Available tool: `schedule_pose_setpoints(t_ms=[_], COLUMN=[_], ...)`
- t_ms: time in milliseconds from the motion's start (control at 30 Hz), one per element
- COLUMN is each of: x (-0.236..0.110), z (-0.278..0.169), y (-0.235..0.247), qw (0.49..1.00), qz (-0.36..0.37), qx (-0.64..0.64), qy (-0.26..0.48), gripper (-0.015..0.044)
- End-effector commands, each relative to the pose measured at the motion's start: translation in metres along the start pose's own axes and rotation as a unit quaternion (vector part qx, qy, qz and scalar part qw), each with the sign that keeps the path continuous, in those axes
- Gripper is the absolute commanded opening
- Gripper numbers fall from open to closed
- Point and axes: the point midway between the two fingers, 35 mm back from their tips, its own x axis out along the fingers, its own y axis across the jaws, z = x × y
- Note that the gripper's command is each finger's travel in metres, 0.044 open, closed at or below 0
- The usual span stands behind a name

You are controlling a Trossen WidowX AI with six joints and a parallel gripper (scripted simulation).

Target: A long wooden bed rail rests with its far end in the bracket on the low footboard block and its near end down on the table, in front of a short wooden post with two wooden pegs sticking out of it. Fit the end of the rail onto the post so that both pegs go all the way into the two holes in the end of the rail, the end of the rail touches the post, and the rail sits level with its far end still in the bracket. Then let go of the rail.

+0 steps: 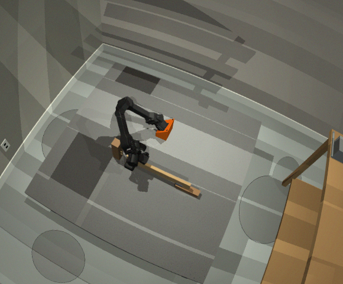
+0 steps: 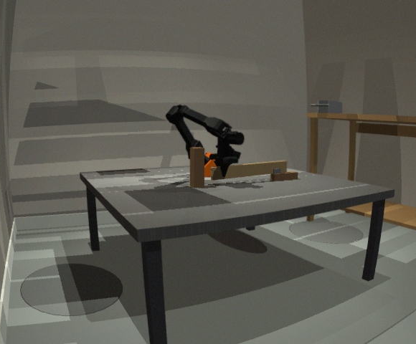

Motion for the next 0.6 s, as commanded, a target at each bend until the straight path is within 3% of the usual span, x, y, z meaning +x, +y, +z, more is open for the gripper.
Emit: schedule_pose_setpoints(t_ms=[0, 567], x=[-0.0044, -0.0129], z=[0.0019, 0.0019], y=[-0.001, -0.0008], qw=[1.0, 1.0], qz=[-0.002, -0.002], qx=[0.001, 0.001], qy=[-0.005, -0.006], gripper=[0.0, 0.0])
